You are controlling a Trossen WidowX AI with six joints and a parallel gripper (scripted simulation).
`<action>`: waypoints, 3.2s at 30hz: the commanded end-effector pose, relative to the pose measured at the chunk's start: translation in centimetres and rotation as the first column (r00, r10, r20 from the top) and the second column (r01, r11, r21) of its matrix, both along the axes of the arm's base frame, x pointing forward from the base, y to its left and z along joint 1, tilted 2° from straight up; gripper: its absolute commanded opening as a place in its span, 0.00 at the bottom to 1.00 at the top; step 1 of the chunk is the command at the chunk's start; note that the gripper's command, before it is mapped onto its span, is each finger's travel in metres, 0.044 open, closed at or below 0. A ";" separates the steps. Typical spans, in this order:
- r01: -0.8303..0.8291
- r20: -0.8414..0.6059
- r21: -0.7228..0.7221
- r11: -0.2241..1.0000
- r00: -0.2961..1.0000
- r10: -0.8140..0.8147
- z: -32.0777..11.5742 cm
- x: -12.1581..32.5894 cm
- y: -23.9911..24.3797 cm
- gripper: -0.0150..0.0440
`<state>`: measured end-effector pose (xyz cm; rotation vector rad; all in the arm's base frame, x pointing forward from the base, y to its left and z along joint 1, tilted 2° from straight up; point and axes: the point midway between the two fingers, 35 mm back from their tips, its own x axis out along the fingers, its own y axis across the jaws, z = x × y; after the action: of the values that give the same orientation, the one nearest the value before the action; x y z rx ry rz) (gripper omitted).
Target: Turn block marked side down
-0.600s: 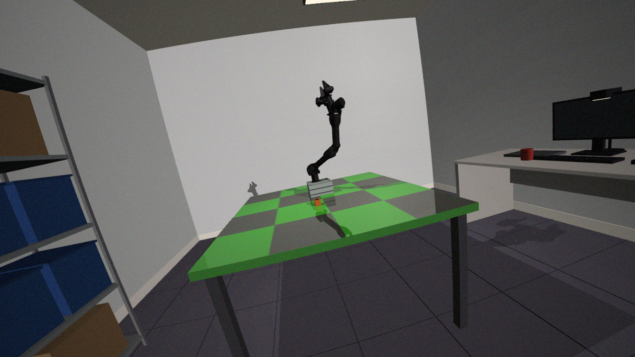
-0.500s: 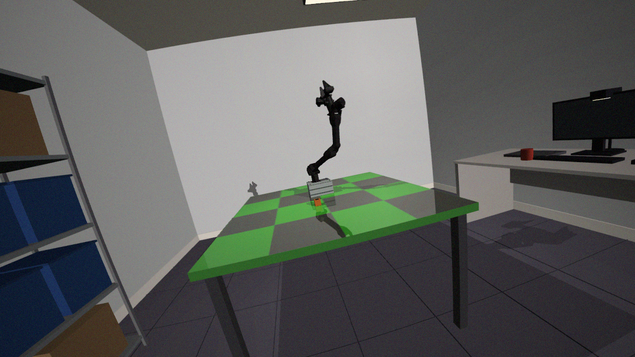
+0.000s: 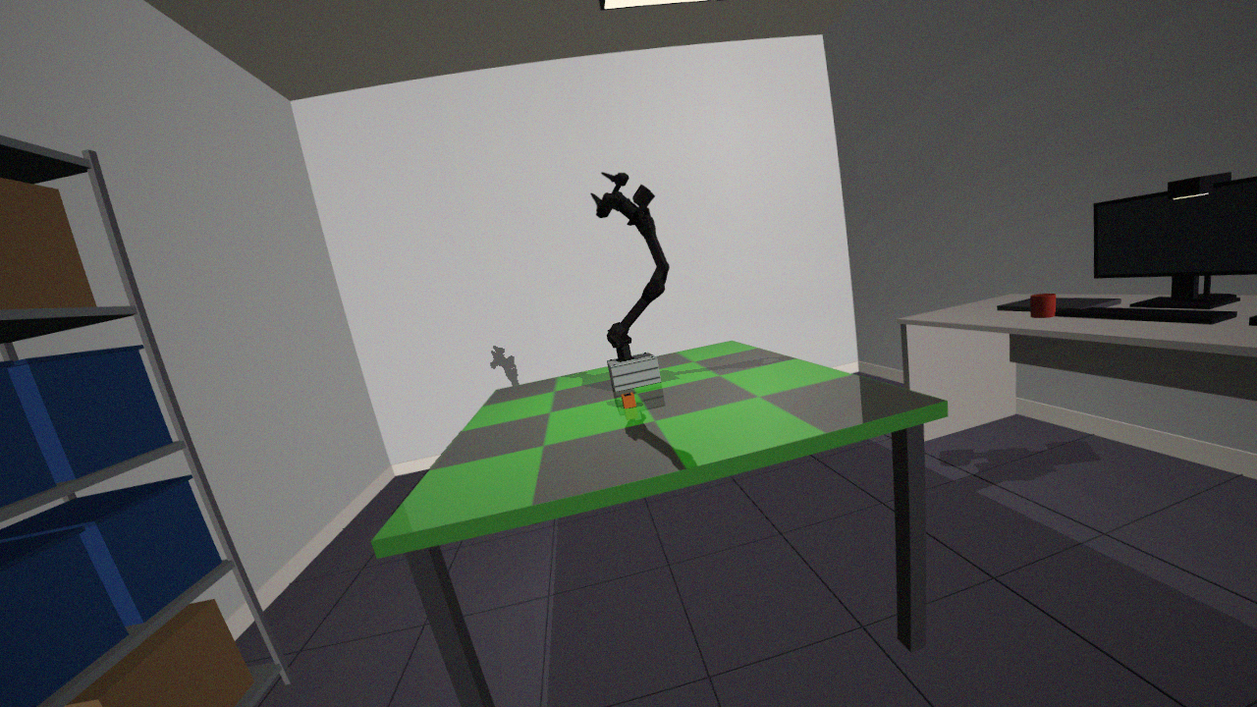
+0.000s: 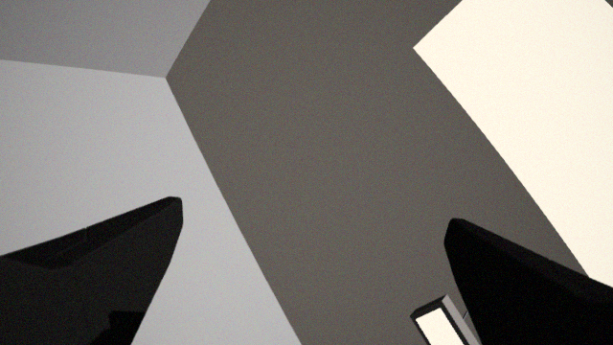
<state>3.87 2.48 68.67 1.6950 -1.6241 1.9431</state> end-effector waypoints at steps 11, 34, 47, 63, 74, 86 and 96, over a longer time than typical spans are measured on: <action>-0.589 0.505 0.150 0.794 0.736 0.451 -5.9 -7.8 -17.9 1.00; -0.971 0.970 0.132 0.199 0.168 0.176 -25.1 7.1 -35.6 1.00; -0.990 0.955 0.140 -0.020 0.140 -0.260 -38.6 18.7 -34.7 1.00; -0.892 0.549 0.387 -0.234 0.427 -0.719 -59.1 29.4 -20.0 1.00; -0.796 0.379 0.535 -0.284 0.526 -0.761 -64.8 28.5 -13.4 1.00; -0.796 0.379 0.535 -0.284 0.526 -0.761 -69.6 28.2 -13.4 1.00; -0.796 0.379 0.535 -0.284 0.526 -0.761 -70.7 28.2 -13.4 1.00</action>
<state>32.34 -10.92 -1.28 -0.4203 -4.6735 0.4385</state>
